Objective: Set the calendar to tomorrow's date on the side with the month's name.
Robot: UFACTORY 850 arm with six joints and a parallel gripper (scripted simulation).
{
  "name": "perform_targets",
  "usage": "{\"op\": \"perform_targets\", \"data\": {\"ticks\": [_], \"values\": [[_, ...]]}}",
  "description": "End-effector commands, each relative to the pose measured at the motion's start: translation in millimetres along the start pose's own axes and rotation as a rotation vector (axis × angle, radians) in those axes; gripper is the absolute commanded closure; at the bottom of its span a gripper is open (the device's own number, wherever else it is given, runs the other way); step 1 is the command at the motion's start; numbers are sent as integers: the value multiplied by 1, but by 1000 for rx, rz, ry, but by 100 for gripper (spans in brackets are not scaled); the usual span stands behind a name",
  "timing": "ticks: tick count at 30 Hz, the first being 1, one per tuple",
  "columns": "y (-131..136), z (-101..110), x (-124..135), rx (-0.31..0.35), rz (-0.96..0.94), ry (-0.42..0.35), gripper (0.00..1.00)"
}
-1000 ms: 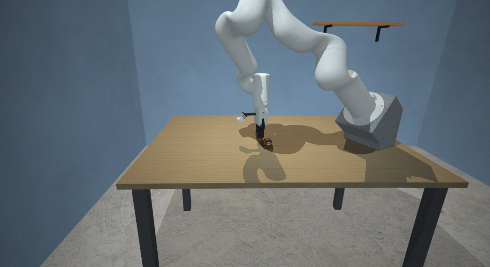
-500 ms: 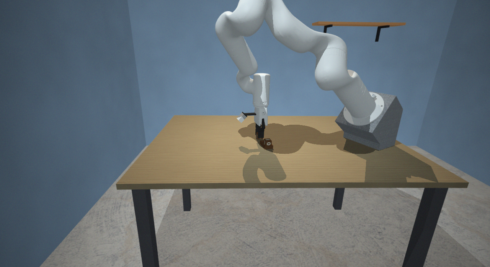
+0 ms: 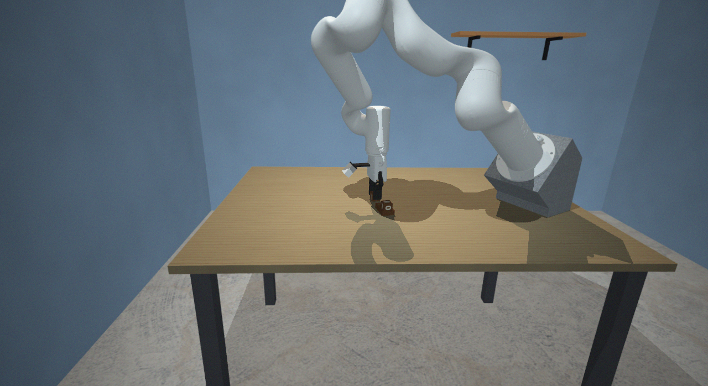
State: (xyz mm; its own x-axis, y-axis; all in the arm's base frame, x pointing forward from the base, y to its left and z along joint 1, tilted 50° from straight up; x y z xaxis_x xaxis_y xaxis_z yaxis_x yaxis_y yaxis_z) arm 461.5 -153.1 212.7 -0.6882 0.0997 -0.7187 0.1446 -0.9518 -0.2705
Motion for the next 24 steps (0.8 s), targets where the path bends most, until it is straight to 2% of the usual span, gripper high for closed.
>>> {"op": "perform_targets", "data": {"ticks": [1, 8, 20, 22, 24], "values": [[0, 1, 0, 1, 0, 1, 51], [0, 9, 0, 1, 0, 1, 51], [0, 68, 0, 1, 0, 1, 51], [0, 68, 0, 1, 0, 1, 51], [0, 76, 0, 1, 0, 1, 51]]}}
Point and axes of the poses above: the point where the finger pads meet when closed, its own z axis back along the fingers, its own y axis across the jaws, x = y × z, the point moved 1 cm from there along z, back along the fingers, and after that the axes turned 4 degrees about -z, right-handed, at the moved point
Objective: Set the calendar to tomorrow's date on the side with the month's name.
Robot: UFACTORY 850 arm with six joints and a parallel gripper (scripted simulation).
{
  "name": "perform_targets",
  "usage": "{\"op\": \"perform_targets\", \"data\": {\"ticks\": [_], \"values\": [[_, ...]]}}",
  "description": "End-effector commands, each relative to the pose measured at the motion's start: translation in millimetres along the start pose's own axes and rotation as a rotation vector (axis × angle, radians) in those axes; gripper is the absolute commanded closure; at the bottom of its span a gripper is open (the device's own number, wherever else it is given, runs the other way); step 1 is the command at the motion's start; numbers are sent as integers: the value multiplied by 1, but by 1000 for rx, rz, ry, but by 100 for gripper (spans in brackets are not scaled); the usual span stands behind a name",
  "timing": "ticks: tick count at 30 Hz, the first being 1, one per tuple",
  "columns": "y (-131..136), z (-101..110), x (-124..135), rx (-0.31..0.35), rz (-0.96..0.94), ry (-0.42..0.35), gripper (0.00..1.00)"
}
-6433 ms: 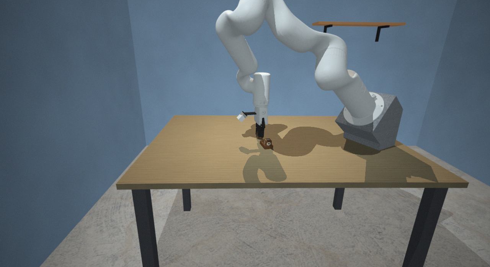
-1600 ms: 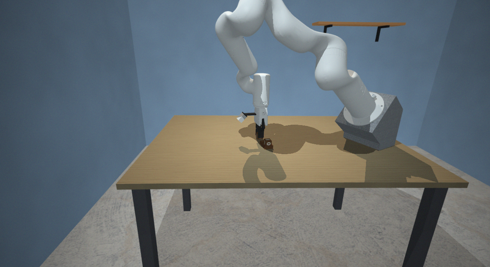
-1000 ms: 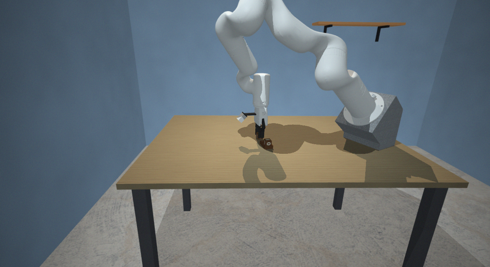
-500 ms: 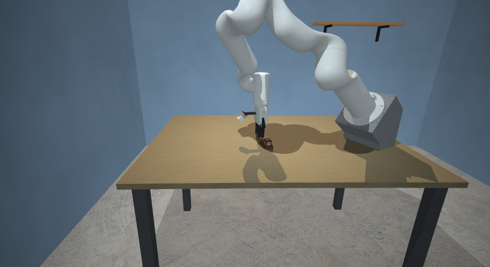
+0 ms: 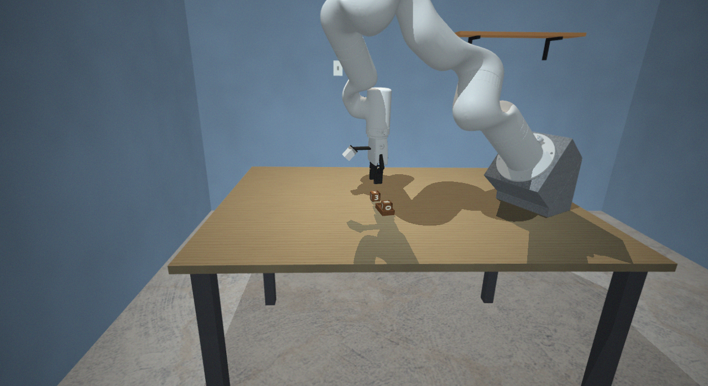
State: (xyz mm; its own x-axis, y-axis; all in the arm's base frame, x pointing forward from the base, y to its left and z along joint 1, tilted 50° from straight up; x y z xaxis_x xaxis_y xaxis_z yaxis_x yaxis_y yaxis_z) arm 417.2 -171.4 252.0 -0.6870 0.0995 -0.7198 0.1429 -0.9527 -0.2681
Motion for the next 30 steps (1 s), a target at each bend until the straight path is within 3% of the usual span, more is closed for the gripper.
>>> {"op": "perform_targets", "data": {"ticks": [1, 9, 10, 30], "values": [[0, 18, -1, -2, 0, -1, 51], [0, 28, -1, -2, 0, -1, 51], [0, 28, -1, -2, 0, -1, 0], [0, 28, -1, -2, -1, -1, 0]]}}
Point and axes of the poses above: the point where the finger pads meet when closed, its own z axis back along the fingers, its own y axis across the jaws, x = y × z, the point moved 1 cm from there along z, back along the fingers, and after that the axes turned 4 degrees about -z, right-handed, at the moved point
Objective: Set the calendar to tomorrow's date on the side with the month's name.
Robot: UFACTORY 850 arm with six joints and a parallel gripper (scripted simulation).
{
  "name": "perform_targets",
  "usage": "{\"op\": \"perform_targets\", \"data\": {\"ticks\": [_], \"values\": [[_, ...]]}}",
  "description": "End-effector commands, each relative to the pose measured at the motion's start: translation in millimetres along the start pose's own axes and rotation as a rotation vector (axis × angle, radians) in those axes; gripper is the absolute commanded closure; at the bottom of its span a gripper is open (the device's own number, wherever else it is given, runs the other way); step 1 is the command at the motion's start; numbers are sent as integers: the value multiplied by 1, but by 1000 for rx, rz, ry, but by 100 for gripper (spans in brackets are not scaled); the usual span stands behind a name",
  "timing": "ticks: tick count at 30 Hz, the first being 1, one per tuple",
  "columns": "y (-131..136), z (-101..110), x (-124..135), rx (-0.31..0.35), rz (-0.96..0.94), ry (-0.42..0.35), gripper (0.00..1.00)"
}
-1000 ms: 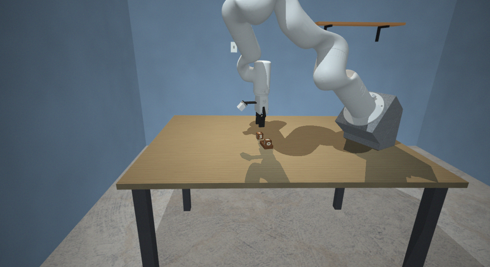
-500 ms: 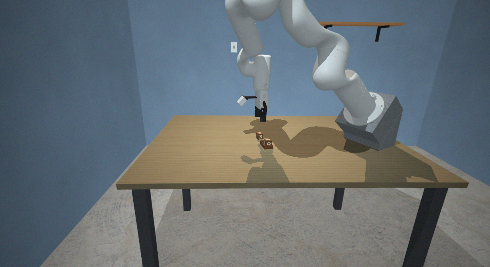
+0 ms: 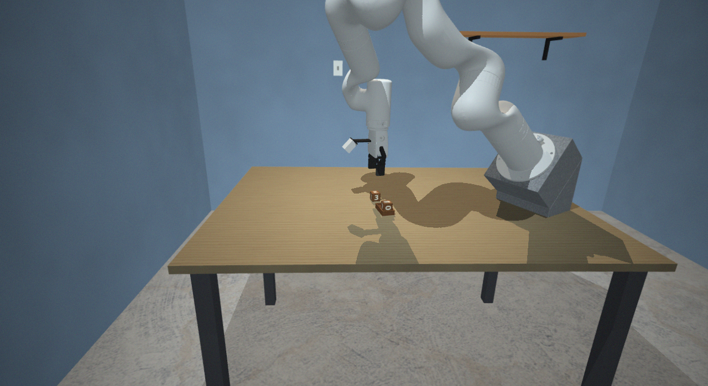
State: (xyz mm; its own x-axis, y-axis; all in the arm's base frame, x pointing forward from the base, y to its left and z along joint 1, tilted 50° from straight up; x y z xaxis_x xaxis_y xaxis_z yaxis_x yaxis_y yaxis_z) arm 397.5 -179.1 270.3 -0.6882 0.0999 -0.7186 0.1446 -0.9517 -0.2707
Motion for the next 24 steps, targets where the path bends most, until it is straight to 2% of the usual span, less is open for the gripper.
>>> {"op": "perform_targets", "data": {"ticks": [1, 7, 11, 17, 20, 21, 24], "values": [[0, 0, 0, 1, 0, 1, 0], [0, 0, 0, 1, -65, 1, 0], [0, -1, 0, 1, -239, 1, 0], [0, -3, 0, 0, -423, 1, 0], [0, -3, 0, 0, -451, 1, 0], [0, -4, 0, 0, -531, 1, 0], [0, -4, 0, 0, -614, 1, 0]]}}
Point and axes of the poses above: the point where the finger pads meet when closed, its own z axis back along the fingers, its own y axis across the jaws, x = y × z, the point moved 1 cm from there along z, back along the fingers, and after that the axes turned 4 degrees about -z, right-handed, at the moved point
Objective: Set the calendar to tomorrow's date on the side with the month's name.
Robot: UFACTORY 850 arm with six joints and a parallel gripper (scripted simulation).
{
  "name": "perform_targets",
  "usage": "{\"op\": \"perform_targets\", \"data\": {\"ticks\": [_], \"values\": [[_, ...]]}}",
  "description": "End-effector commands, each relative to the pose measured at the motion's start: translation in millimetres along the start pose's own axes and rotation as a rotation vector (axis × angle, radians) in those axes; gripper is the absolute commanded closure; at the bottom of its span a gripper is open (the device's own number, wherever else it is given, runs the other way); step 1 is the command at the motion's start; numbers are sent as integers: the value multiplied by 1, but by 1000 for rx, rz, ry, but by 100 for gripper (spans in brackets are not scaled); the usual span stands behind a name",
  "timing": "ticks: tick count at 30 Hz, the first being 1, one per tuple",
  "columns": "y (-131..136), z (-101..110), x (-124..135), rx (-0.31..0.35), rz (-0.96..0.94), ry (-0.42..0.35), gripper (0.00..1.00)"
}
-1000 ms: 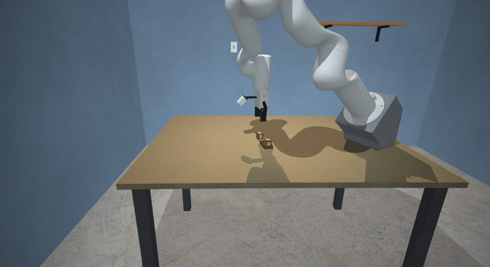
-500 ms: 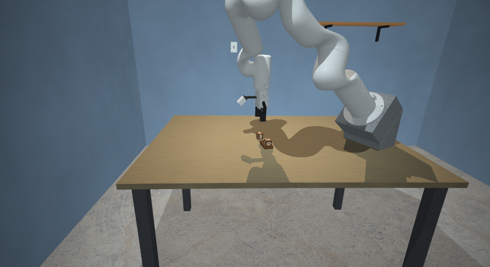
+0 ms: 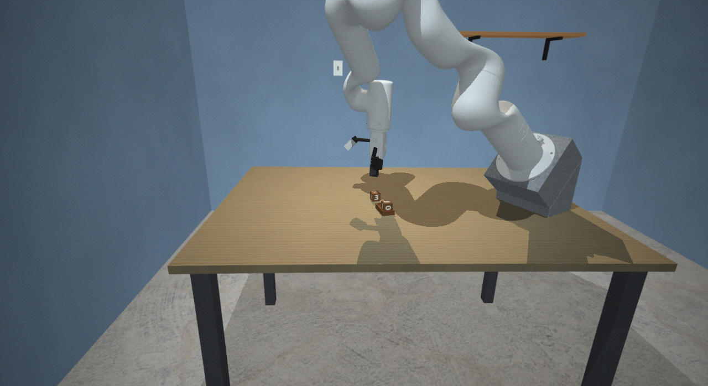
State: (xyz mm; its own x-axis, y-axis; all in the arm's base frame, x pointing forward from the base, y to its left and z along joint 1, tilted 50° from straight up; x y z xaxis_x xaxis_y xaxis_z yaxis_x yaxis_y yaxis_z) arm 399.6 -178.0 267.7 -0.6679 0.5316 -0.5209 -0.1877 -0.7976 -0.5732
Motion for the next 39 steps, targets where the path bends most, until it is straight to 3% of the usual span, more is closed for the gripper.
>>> {"op": "perform_targets", "data": {"ticks": [1, 10, 13, 26, 37, 38, 39], "values": [[0, -1, 0, 3, -173, -12, 0], [0, -3, 0, 5, -463, -11, 0], [0, -3, 0, 5, -478, -11, 0], [0, -7, 1, 8, -950, -10, 0], [1, -8, 1, 9, -1092, -9, 0], [1, -8, 1, 9, -1092, -9, 51], [1, -8, 1, 9, -1092, -9, 51]]}}
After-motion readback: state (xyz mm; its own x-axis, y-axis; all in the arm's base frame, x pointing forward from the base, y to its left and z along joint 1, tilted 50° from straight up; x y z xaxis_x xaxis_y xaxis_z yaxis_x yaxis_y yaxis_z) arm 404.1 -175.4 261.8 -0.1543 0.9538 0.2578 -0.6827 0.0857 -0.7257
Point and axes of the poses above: the point where the finger pads meet when closed, its own z axis back along the fingers, its own y axis across the jaws, x = y × z, the point moved 1 cm from there along z, back along the fingers, and after that the axes turned 4 degrees about -z, right-handed, at the moved point
